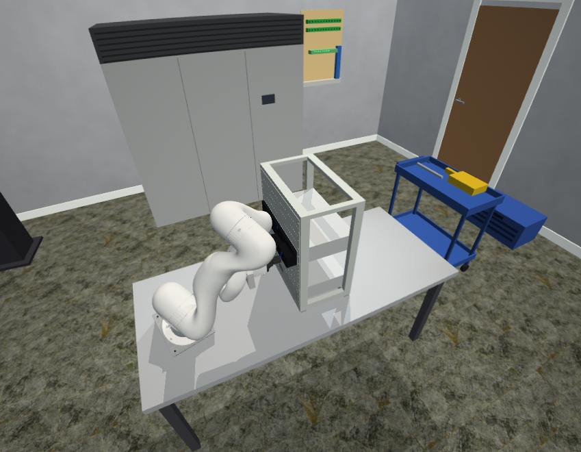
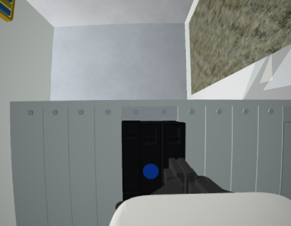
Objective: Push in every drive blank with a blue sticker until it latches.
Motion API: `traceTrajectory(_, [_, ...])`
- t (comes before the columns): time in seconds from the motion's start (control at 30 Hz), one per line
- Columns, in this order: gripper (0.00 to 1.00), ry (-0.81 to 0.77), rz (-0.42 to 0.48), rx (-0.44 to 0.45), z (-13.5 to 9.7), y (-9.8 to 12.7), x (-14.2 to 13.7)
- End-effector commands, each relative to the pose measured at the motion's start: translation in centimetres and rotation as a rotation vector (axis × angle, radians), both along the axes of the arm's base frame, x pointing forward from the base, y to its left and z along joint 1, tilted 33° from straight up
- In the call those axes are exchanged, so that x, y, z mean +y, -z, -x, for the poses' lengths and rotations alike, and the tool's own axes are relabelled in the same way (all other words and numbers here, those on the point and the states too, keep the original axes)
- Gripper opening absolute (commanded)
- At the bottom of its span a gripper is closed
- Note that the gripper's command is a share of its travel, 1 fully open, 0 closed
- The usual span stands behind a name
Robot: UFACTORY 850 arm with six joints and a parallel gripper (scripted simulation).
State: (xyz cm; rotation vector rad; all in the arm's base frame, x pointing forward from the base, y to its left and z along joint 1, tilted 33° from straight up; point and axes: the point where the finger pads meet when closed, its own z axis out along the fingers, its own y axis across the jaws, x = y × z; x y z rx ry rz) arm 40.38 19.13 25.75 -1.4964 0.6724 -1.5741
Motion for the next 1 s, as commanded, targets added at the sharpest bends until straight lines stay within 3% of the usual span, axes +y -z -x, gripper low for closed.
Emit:
traceTrajectory(0.0, [0.00,0.000,-0.001,-0.001,-0.03,-0.04,0.03])
traceTrajectory(0.97, [0.00,0.000,-0.001,-0.001,-0.75,-0.15,0.13])
